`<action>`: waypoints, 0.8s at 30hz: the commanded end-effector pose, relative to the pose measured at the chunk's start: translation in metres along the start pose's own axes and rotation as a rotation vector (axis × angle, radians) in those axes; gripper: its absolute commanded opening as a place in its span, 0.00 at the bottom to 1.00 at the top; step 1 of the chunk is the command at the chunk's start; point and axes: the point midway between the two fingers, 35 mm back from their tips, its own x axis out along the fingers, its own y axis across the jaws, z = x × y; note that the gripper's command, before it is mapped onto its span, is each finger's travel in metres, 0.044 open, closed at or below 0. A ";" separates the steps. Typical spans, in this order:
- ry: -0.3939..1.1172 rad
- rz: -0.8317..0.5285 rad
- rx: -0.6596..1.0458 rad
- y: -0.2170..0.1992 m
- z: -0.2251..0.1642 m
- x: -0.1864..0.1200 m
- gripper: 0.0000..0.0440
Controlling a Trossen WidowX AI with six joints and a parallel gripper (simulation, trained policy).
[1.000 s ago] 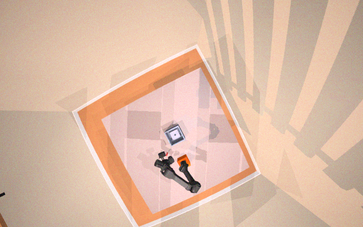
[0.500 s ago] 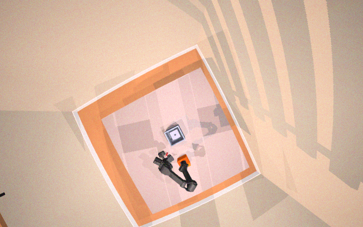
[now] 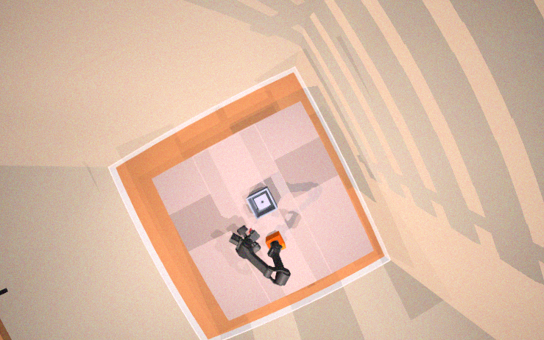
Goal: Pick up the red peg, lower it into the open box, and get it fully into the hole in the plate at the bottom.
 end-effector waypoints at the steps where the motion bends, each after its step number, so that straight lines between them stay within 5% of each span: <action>1: -0.034 -0.024 -0.027 -0.003 0.004 0.014 0.97; 19: -0.098 -0.015 -0.046 -0.002 0.011 0.068 0.92; 24: -0.103 -0.009 -0.047 0.001 0.010 0.080 0.77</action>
